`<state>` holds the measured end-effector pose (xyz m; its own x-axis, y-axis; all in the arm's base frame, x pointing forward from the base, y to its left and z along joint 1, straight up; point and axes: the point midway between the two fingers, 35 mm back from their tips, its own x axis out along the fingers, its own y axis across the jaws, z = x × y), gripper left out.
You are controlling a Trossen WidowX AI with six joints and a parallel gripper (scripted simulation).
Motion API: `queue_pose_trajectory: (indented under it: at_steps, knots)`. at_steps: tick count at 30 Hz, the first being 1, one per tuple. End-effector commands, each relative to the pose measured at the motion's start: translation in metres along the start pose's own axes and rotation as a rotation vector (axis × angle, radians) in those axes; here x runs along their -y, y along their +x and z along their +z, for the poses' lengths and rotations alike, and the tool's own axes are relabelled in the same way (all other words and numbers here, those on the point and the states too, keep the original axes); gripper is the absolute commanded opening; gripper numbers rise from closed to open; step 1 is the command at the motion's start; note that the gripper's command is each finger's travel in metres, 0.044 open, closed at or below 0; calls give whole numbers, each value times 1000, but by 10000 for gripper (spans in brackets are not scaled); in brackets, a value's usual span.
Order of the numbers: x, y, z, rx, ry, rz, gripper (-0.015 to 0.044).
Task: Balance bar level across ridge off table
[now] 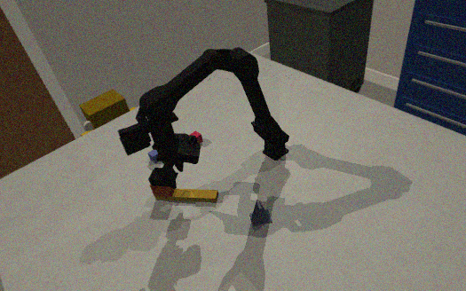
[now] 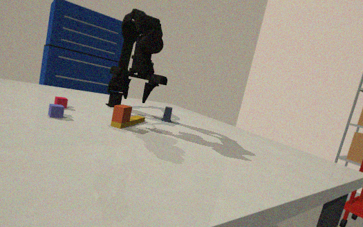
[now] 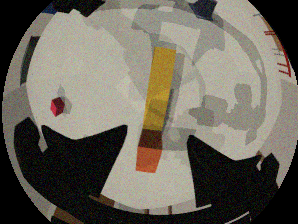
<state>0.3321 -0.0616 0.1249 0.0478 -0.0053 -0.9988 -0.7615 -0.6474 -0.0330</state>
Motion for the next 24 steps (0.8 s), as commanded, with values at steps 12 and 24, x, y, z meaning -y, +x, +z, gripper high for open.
queue_pose_trajectory:
  at_steps: [12,24]
  knots:
    - [-5,52,5,11,-5,13,315]
    - [-5,71,5,11,-5,13,315]
